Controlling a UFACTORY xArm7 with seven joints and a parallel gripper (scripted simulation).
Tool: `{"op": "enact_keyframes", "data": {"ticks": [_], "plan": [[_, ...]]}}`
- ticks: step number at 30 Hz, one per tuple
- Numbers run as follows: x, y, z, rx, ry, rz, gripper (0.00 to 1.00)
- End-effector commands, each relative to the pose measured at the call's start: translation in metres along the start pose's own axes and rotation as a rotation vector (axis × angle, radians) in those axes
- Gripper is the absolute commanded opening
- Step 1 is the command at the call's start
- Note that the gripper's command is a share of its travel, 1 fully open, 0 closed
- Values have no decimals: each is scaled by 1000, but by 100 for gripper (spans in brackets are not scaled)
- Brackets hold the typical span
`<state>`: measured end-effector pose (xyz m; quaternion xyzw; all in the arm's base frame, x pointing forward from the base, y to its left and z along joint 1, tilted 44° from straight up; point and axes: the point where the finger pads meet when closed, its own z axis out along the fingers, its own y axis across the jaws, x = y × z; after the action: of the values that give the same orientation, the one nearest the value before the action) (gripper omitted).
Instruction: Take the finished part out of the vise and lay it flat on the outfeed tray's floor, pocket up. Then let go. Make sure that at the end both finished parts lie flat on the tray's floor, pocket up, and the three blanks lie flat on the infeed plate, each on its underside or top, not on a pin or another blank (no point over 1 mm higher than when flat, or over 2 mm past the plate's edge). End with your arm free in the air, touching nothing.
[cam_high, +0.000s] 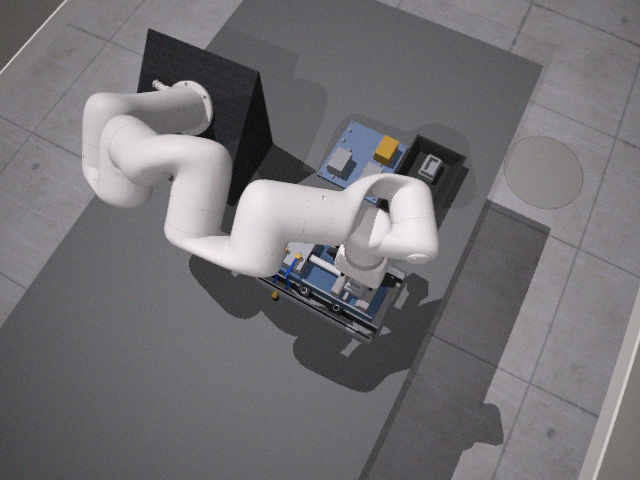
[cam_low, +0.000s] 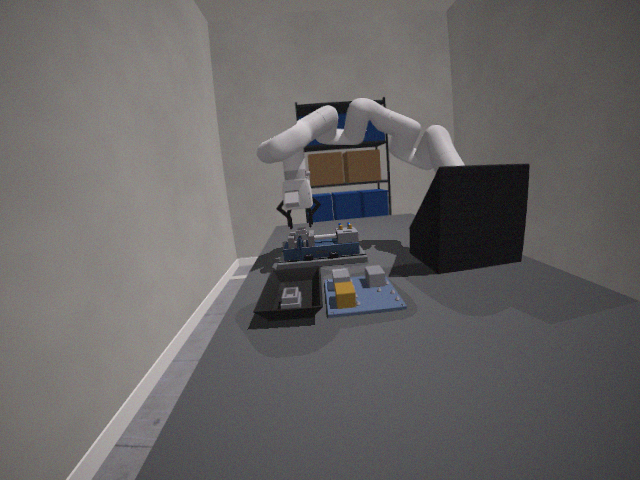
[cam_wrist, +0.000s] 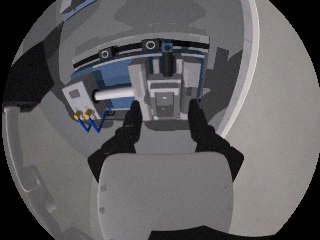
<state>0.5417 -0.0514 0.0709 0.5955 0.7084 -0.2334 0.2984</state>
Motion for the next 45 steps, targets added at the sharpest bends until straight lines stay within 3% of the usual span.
{"op": "enact_keyframes", "data": {"ticks": [1,45], "plan": [[1,1,-2,-4,1,0,69],[1,1,4,-4,1,0,69]]}}
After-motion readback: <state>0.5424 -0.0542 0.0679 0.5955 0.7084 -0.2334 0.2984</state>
